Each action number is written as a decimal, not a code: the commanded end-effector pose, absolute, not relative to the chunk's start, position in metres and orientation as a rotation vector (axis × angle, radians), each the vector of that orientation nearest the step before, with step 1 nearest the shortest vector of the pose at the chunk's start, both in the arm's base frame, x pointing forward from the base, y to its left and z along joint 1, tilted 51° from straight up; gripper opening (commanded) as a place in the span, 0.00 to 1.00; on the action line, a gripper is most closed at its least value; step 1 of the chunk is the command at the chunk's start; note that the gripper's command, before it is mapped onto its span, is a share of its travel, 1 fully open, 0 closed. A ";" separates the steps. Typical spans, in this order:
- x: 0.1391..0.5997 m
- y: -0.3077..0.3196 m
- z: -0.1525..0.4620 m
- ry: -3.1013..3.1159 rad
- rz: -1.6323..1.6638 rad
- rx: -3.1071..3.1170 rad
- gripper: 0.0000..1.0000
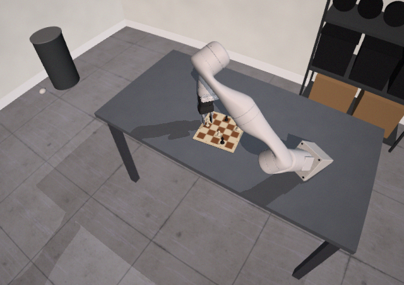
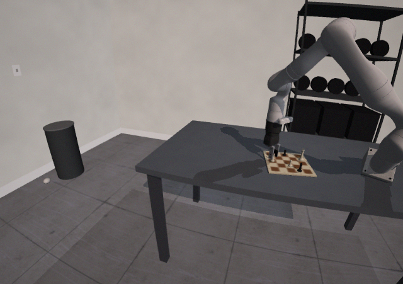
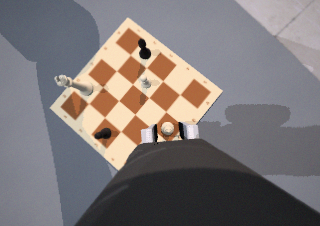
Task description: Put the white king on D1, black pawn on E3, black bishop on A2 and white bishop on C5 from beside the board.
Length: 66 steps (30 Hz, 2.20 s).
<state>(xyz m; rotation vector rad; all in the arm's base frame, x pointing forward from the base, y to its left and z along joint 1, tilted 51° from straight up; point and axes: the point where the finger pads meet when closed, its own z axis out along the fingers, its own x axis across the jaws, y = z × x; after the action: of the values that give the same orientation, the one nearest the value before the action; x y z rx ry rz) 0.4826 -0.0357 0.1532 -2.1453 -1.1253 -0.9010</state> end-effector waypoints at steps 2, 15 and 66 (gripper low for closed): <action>0.479 -0.048 0.164 -1.137 -0.908 -2.144 0.73; 0.461 -0.088 0.199 -1.137 -0.909 -2.143 0.73; 0.457 -0.098 0.208 -1.137 -0.909 -2.143 1.00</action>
<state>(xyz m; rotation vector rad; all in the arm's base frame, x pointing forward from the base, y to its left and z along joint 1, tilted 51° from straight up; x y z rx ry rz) 0.4591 -0.0940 0.2074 -2.1351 -1.1445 -0.9152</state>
